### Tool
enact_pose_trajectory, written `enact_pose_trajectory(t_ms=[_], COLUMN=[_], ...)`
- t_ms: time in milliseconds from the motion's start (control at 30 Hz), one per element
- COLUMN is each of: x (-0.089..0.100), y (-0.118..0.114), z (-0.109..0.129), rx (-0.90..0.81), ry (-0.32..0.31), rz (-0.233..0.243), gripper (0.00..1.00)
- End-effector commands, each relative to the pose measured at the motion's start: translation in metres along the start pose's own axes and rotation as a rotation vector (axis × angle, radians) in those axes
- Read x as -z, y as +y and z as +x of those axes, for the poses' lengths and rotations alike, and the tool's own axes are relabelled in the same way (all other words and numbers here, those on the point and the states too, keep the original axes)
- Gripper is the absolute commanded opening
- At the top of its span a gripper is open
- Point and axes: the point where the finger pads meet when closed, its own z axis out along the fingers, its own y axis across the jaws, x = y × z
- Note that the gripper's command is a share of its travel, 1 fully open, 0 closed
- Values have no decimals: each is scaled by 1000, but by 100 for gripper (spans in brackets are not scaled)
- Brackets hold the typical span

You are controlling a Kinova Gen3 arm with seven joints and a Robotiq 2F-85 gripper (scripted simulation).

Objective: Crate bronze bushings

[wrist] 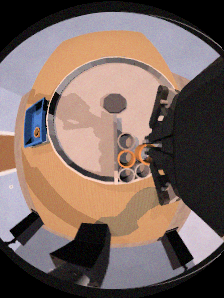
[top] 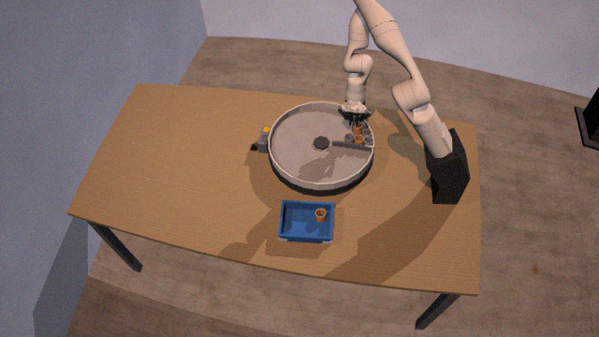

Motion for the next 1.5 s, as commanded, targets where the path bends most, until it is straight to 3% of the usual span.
enact_pose_trajectory(t_ms=[0,500,667,1067,1233,1467], x=[3,8,33,33,32,32], y=[0,0,0,0,24,24], z=[0,0,0,0,54,54], rx=[0,0,0,0,0,0], ry=[-1,-1,-3,-3,-1,-1], rz=[0,0,0,0,0,0], gripper=[0,0,0,0,0,0])
